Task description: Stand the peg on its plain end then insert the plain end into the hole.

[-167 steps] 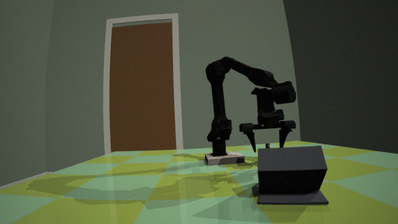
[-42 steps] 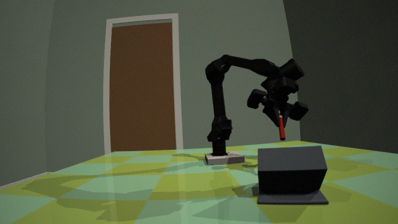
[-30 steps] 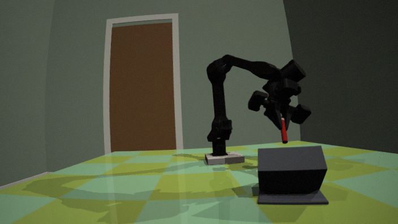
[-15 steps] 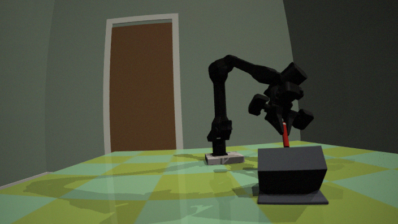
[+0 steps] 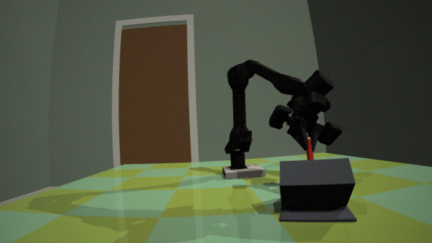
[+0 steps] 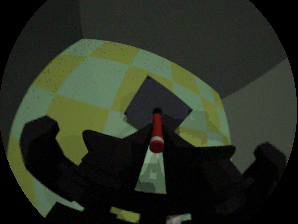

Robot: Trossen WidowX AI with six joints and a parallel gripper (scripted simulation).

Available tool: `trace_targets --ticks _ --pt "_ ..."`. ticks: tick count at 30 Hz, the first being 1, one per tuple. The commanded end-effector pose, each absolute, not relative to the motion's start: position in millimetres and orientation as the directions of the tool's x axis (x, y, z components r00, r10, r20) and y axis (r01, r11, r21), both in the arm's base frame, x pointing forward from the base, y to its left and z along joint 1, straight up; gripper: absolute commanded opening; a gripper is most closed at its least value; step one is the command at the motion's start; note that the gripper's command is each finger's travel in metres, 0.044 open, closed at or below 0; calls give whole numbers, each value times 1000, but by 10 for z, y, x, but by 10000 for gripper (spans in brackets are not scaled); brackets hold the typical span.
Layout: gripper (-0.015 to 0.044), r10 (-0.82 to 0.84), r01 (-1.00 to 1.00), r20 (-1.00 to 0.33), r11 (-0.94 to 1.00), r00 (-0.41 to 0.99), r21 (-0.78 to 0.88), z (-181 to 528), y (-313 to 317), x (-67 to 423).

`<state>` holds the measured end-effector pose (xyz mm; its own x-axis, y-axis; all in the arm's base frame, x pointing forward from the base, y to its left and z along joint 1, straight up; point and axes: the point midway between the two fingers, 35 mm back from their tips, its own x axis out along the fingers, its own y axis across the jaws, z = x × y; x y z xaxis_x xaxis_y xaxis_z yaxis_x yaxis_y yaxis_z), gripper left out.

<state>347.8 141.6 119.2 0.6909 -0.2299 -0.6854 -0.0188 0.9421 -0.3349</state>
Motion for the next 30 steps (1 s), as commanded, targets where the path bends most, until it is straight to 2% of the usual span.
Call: trace_targets --ticks 1,30 --pt "0 -235 -15 -681 940 693 -340 1166 1402 3508" --pt "0 -240 -9 -677 940 695 -342 1076 1362 3608"
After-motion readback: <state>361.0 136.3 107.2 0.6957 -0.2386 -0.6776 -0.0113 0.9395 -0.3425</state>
